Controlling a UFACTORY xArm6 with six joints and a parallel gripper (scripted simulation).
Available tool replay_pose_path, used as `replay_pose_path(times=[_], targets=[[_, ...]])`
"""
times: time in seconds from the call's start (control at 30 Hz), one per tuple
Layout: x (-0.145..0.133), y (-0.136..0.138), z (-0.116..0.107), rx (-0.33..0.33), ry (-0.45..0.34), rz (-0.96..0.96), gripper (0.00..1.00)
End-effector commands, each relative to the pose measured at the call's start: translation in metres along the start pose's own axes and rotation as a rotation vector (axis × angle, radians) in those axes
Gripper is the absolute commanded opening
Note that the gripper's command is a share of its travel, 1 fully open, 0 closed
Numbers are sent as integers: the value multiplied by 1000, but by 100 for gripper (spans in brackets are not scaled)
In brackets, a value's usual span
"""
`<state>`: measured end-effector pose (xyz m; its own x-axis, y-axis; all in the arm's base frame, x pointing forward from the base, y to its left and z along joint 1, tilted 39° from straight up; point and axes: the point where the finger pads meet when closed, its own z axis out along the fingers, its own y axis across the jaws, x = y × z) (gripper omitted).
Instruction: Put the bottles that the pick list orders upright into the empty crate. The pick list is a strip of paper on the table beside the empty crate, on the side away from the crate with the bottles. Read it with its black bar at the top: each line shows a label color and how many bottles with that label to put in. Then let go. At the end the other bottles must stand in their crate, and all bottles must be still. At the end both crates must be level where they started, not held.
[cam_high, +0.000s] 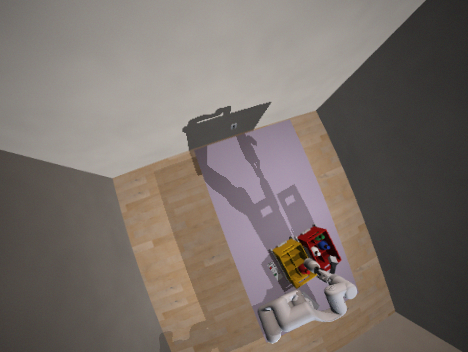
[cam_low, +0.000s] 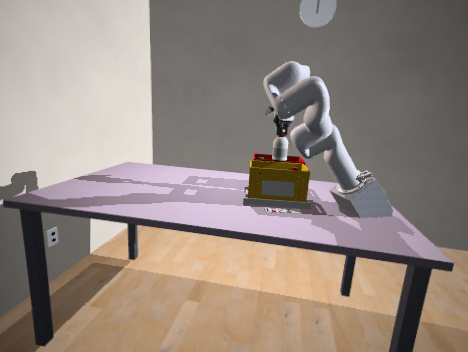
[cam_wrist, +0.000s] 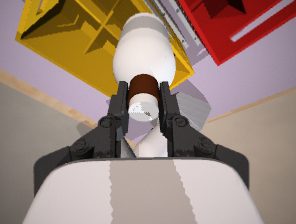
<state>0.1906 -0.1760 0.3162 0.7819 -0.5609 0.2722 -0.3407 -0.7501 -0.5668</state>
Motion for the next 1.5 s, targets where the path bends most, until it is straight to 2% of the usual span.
replay_pose_path(times=[0.0, 0.33, 1.47], targets=[[-3, -9, -1, -2, 2, 0, 0], [-8, -24, -1, -2, 2, 0, 0], [-9, -24, -1, -2, 2, 0, 0]])
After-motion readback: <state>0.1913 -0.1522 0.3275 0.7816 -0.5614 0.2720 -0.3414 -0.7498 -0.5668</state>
